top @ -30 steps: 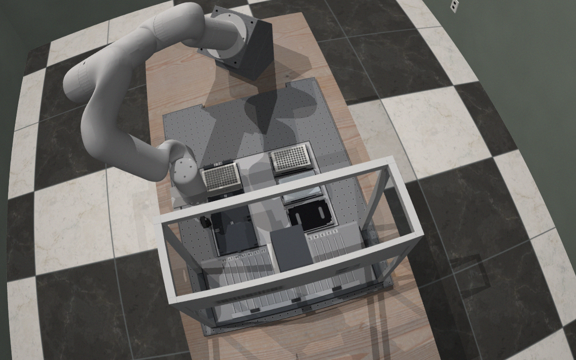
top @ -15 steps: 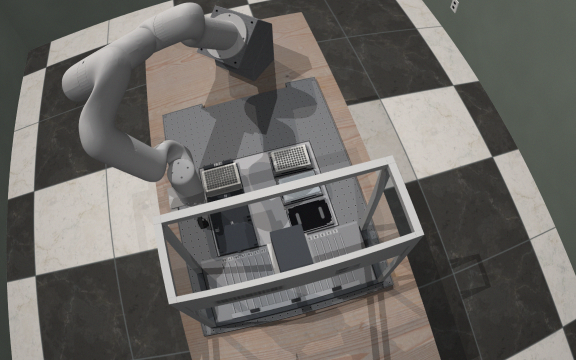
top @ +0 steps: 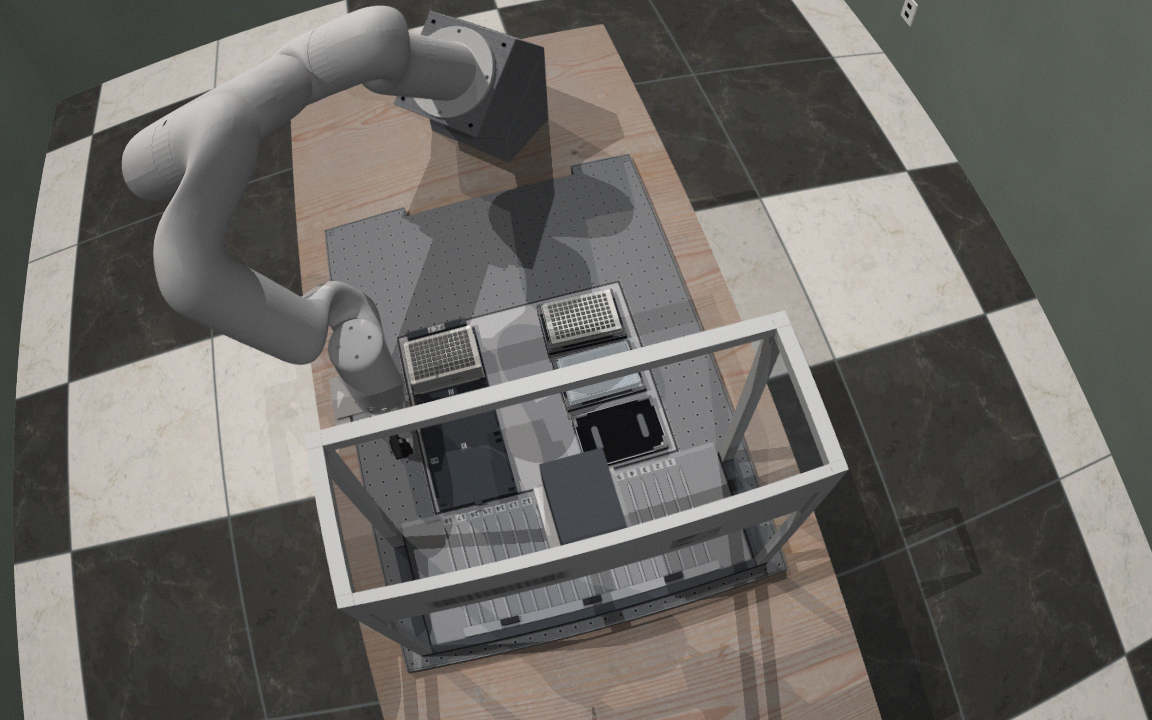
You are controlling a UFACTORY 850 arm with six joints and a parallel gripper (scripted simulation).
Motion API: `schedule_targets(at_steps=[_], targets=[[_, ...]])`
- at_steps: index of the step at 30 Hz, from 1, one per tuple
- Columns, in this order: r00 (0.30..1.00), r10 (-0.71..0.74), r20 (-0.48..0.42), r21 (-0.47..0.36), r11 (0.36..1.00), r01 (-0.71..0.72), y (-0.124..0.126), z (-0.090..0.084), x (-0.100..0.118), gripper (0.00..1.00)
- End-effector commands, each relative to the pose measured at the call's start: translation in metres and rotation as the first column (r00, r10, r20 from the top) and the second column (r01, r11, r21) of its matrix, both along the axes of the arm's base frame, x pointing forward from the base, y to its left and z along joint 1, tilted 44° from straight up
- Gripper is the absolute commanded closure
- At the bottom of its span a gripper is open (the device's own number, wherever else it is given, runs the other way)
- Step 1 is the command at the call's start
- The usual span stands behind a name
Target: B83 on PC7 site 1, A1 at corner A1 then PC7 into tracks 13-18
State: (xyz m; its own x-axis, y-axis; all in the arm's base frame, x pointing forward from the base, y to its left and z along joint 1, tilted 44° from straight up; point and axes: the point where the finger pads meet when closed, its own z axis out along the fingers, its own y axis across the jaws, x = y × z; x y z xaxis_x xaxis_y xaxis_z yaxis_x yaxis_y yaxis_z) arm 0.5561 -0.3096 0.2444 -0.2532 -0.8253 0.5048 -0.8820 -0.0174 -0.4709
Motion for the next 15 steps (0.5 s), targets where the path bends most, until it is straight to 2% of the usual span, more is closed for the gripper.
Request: schedule_targets(at_steps=[1,15], targets=[[1.0,0.0,0.001,0.0,1.0,0.0,-0.001,0.0014,0.0,0.0],[1.0,0.0,0.001,0.0,1.0,0.0,-0.0087,0.0061,-0.0023,0.0]])
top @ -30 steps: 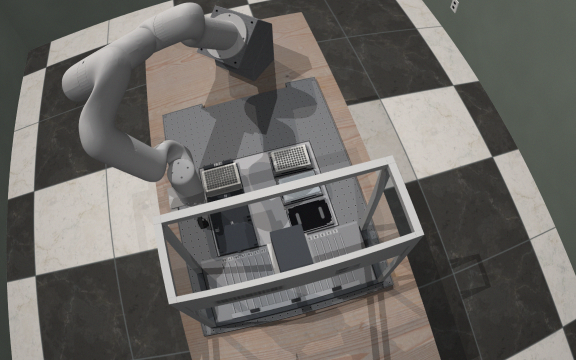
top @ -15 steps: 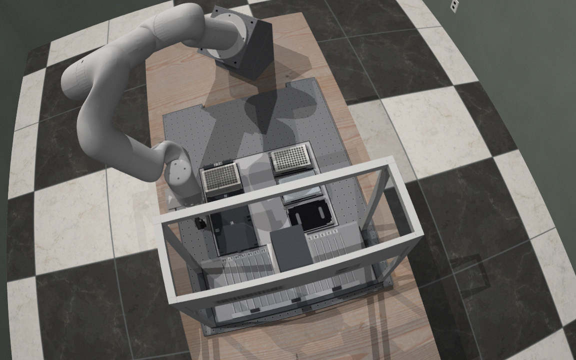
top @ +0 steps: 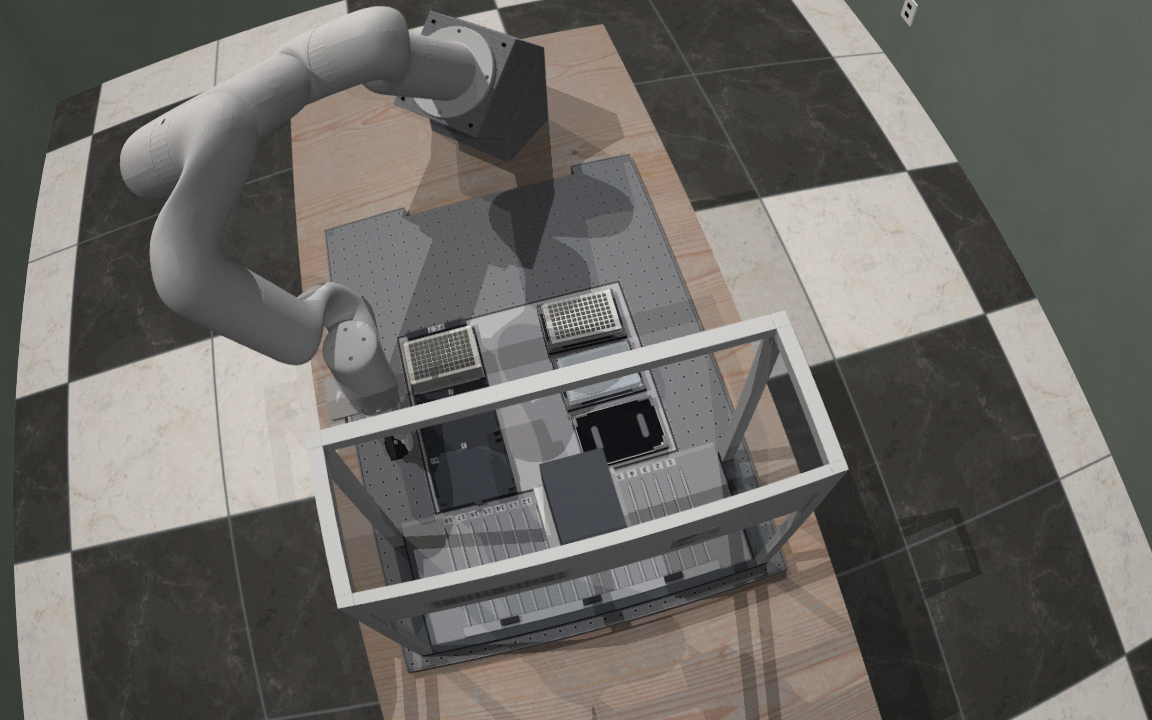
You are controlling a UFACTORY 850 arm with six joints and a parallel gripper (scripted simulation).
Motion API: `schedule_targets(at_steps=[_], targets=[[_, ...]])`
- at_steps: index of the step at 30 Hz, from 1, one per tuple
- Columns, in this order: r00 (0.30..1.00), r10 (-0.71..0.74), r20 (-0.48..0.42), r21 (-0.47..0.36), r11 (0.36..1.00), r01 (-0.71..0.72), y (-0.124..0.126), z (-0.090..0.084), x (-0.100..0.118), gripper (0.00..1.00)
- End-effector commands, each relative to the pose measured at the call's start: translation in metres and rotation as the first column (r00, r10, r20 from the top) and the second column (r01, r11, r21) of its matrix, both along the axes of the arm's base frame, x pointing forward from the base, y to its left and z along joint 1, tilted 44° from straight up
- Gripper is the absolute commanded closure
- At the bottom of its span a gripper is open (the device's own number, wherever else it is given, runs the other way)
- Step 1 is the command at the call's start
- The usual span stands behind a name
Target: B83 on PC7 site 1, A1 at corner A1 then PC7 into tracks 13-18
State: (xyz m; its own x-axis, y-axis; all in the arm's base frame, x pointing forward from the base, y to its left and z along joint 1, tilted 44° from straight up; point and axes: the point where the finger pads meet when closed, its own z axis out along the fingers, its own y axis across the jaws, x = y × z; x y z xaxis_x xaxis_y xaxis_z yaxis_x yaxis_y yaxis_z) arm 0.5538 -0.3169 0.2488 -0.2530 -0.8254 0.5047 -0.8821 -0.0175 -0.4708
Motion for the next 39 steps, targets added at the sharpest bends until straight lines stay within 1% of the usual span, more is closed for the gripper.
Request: schedule_targets(at_steps=[1,22,27,39], targets=[[1.0,0.0,0.001,0.0,1.0,0.0,-0.002,0.002,0.0,0.0],[1.0,0.0,0.001,0.0,1.0,0.0,-0.011,0.008,-0.003,0.0],[1.0,0.0,0.001,0.0,1.0,0.0,-0.011,0.008,-0.003,0.0],[1.0,0.0,0.001,0.0,1.0,0.0,-0.002,0.02,-0.01,0.0]])
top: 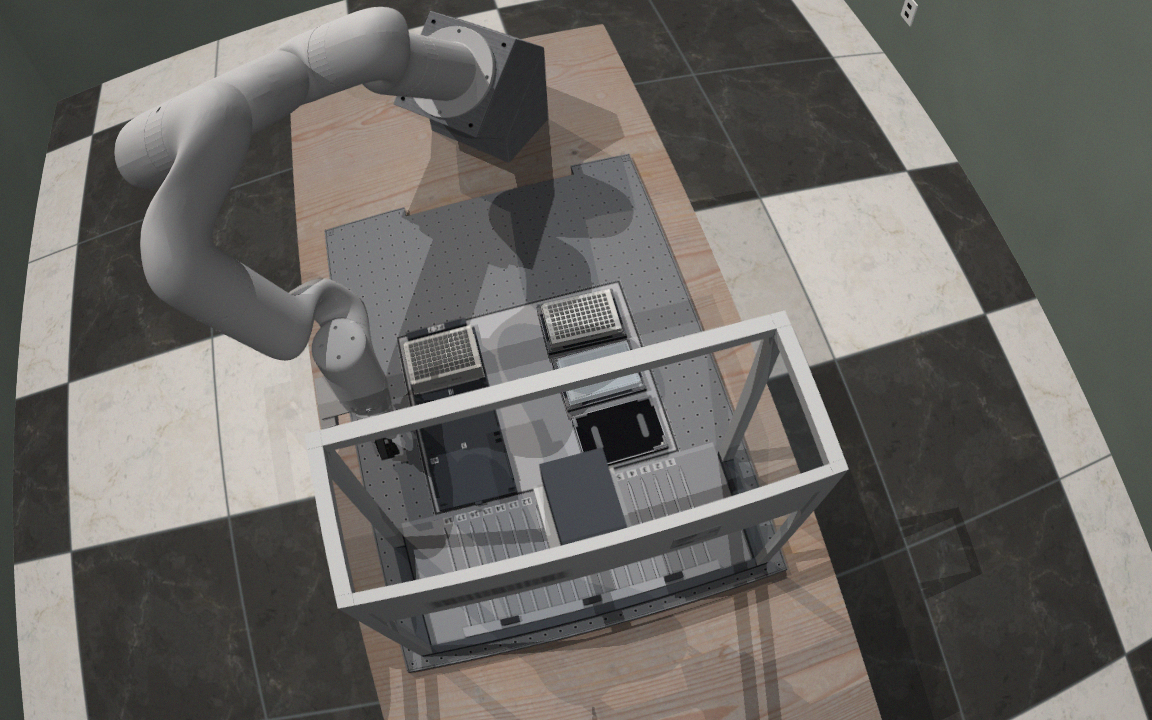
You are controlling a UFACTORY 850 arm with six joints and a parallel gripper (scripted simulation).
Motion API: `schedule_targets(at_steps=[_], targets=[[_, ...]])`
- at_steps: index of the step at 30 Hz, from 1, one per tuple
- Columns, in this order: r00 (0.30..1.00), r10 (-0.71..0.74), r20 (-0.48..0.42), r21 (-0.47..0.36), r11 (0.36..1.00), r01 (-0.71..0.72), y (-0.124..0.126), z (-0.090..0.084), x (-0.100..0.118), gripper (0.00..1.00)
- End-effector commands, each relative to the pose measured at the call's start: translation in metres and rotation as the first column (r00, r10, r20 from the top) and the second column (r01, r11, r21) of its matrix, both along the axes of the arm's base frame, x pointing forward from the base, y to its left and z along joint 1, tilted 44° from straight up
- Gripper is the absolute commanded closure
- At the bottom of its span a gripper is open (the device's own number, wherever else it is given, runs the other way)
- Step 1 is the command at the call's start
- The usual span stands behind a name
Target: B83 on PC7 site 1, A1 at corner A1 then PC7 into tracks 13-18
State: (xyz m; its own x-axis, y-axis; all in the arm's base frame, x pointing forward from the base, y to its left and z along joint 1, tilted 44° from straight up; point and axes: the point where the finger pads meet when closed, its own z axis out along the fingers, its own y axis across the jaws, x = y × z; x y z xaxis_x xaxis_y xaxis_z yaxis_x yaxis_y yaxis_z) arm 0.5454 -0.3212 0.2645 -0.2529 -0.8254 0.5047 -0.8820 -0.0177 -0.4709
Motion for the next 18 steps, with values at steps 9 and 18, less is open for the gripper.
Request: schedule_targets(at_steps=[9,18], targets=[[1.0,0.0,0.001,0.0,1.0,0.0,0.011,0.015,-0.007,0.0],[1.0,0.0,0.001,0.0,1.0,0.0,0.018,0.023,-0.012,0.0]])
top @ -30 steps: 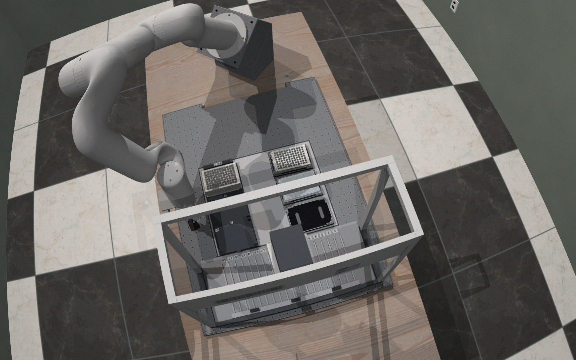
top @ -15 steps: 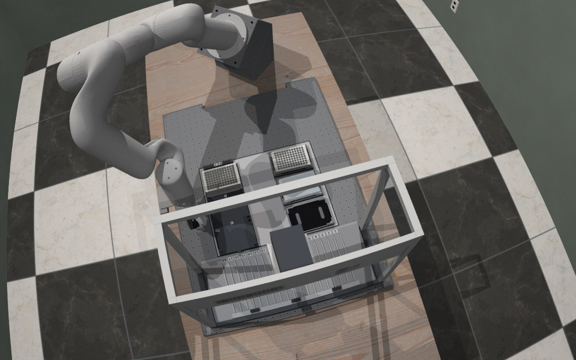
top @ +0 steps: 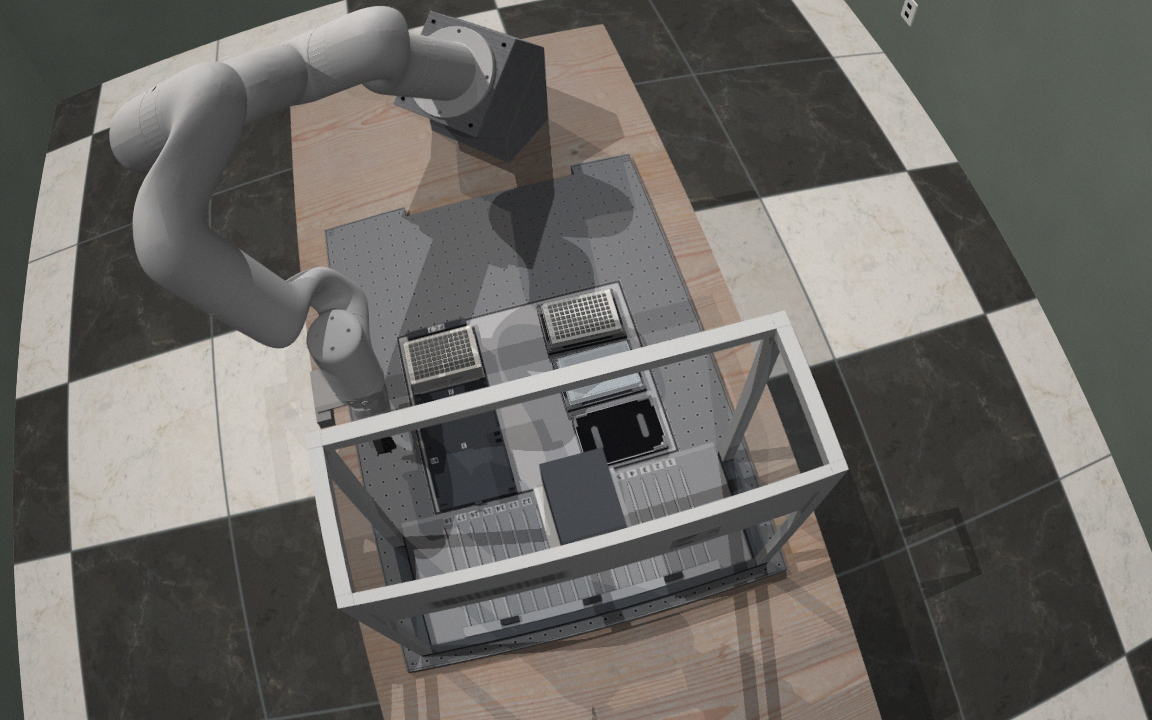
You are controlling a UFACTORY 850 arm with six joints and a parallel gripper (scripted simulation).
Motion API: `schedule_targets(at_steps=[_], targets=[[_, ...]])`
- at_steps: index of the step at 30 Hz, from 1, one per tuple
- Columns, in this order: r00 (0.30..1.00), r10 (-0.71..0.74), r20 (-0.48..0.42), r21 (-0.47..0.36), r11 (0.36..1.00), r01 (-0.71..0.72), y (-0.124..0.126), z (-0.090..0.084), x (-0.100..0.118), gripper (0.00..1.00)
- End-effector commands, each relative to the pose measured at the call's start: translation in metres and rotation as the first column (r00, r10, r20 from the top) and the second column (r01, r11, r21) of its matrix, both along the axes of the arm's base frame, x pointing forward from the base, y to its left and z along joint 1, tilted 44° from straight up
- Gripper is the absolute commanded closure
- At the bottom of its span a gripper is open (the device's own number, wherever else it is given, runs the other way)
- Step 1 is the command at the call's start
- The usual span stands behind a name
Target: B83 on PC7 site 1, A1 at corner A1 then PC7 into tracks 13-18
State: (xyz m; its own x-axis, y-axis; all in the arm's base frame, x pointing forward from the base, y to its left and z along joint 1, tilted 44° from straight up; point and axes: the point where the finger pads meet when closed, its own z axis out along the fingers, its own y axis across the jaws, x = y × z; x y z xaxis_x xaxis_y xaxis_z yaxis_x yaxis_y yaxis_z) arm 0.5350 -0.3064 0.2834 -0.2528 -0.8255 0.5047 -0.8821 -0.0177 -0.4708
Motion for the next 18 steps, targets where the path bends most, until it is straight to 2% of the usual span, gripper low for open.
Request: schedule_targets(at_steps=[1,18], targets=[[1.0,0.0,0.001,0.0,1.0,0.0,0.004,0.006,-0.002,0.0],[1.0,0.0,0.001,0.0,1.0,0.0,0.018,0.024,-0.012,0.0]])
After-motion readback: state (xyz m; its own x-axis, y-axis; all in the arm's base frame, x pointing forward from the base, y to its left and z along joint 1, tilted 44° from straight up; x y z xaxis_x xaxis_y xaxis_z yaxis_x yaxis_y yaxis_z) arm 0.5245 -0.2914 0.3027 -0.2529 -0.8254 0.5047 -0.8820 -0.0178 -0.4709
